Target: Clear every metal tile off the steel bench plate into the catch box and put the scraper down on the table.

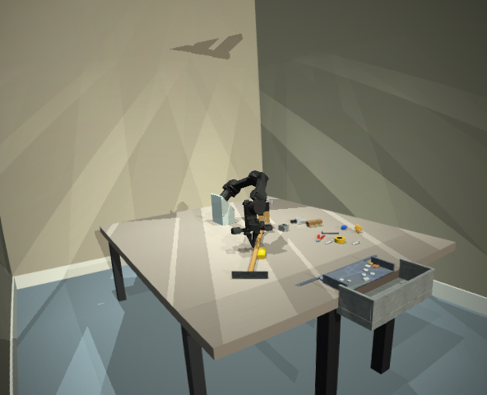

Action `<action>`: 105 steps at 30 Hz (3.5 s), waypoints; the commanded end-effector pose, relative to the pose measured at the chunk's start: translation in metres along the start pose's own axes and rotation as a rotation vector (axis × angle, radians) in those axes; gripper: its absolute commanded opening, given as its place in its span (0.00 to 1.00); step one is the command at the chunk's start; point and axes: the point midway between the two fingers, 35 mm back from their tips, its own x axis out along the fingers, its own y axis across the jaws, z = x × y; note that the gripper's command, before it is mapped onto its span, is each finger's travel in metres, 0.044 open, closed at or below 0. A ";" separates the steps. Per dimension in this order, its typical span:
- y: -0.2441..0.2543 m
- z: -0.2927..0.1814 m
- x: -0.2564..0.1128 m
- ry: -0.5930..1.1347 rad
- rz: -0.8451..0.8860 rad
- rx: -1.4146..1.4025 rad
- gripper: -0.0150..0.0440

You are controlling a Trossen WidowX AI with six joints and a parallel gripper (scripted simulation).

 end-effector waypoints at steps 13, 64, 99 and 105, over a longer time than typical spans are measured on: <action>0.019 0.006 0.004 0.001 0.005 -0.005 0.25; 0.012 0.030 -0.096 -0.121 0.029 -0.069 0.25; -0.008 0.030 -0.100 -0.208 0.031 -0.116 0.25; -0.008 0.027 -0.084 -0.208 0.031 -0.116 0.25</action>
